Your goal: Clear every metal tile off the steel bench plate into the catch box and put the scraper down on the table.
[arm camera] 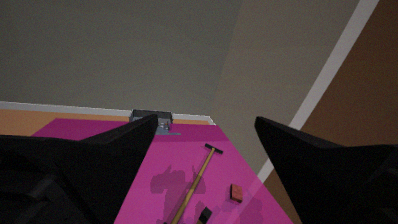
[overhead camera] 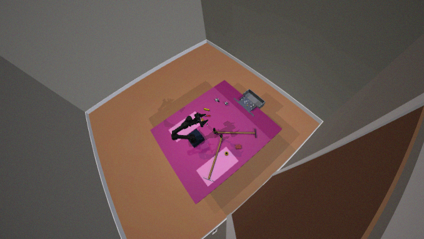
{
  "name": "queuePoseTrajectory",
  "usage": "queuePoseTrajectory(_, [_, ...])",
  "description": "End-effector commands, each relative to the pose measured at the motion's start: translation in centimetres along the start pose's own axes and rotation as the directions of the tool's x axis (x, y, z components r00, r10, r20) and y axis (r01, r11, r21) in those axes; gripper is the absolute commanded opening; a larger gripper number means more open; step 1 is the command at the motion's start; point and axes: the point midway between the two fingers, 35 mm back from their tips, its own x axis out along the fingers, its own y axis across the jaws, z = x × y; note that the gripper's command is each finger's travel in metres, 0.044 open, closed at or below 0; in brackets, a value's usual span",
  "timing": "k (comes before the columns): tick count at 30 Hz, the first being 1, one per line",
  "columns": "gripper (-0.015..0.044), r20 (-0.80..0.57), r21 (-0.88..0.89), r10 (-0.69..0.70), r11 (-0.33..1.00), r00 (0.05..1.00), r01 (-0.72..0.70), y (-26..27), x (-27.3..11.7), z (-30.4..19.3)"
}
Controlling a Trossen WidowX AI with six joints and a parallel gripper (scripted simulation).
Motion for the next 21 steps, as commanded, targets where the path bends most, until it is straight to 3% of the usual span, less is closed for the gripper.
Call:
queuePoseTrajectory(1, [0.044,-0.043,0.024,-0.017,1.0,0.999,0.018,-0.6,0.1,-1.5])
queuePoseTrajectory(21, [0.044,-0.243,0.143,-0.129,0.975,0.961,0.167,-4.3,-0.5,-8.6])
